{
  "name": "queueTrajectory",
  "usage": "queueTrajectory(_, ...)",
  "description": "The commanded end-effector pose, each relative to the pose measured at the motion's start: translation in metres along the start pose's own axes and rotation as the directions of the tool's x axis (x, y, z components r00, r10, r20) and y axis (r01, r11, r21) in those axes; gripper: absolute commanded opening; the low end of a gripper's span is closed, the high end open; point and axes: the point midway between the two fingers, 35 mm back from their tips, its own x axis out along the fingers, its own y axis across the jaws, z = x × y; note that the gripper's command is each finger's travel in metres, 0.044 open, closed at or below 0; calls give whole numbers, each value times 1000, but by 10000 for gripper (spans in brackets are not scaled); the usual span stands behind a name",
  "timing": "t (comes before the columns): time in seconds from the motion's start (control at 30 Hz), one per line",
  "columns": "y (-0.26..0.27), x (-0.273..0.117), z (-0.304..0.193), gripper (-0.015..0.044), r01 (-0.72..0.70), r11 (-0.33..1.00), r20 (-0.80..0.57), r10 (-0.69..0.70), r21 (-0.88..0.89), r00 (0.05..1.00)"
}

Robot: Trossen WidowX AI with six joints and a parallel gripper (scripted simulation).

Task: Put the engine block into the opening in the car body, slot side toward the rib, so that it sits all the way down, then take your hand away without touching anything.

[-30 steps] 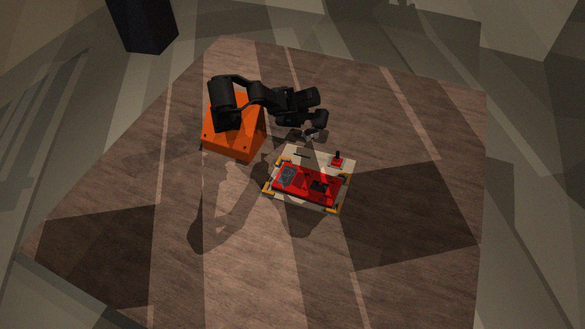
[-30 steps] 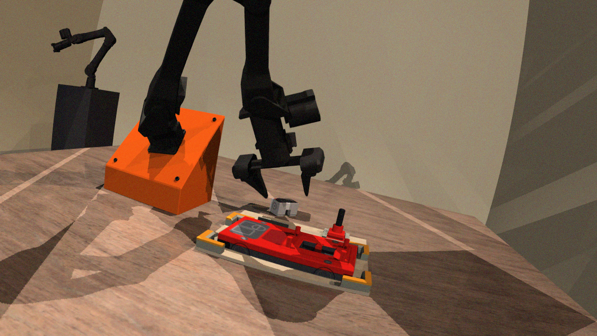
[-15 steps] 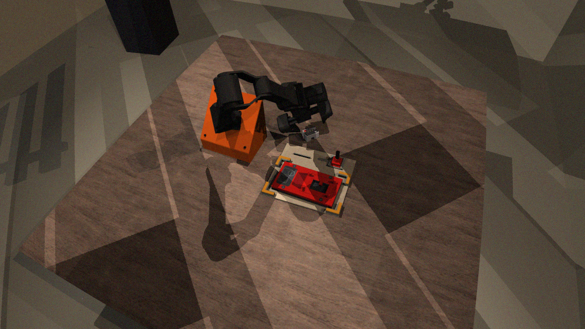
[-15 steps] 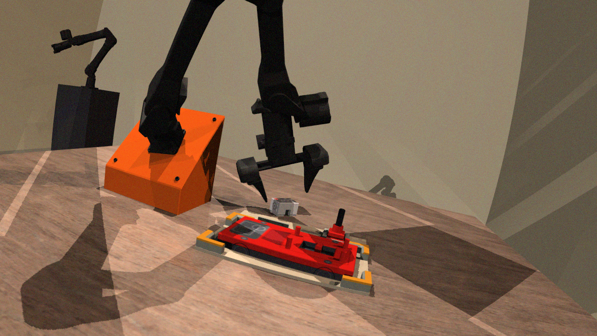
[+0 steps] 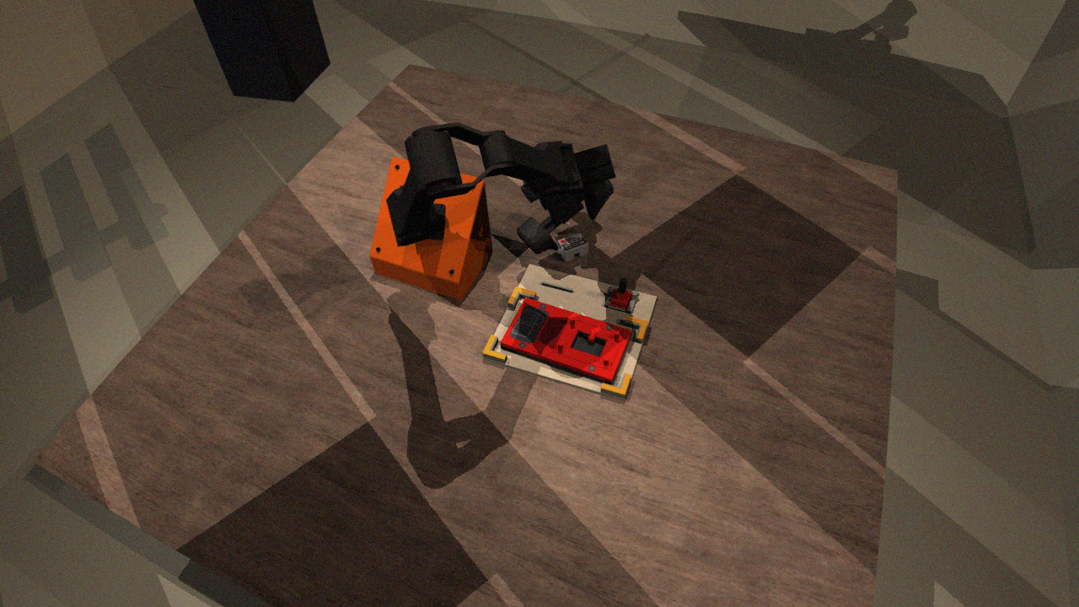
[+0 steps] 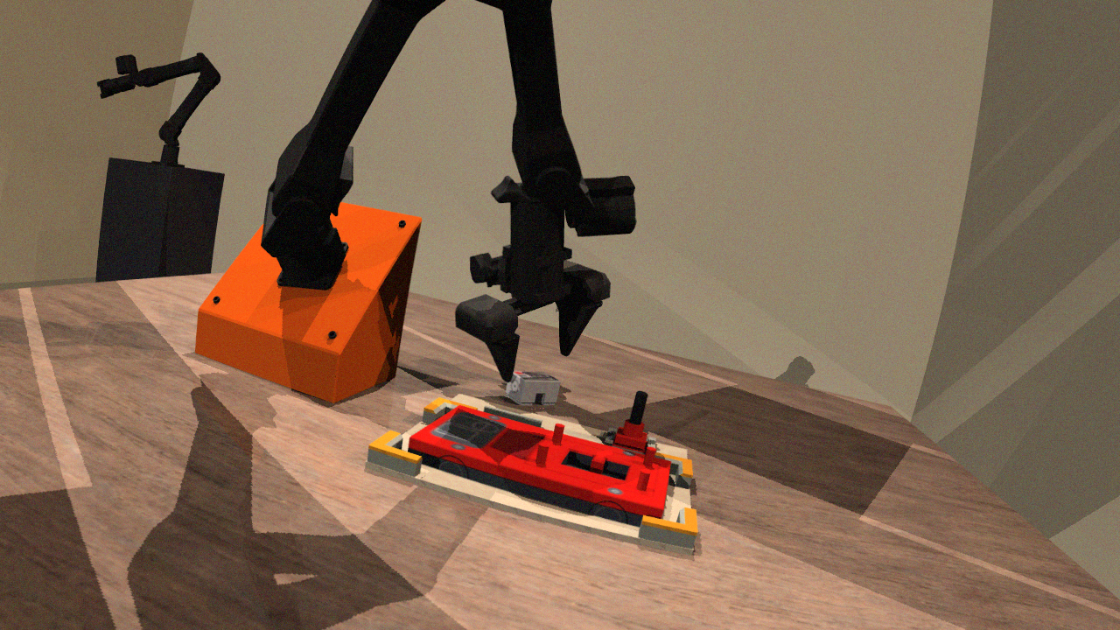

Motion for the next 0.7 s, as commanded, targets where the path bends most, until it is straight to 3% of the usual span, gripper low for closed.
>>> queueTrajectory(0.0,-2,-1,0,440,-34,991,1,34,-128,999)
queueTrajectory(0.33,-4,-5,-1,440,-100,892,8,115,-441,993)
queueTrajectory(0.67,-5,-12,-4,440,-132,692,6,194,-710,981)
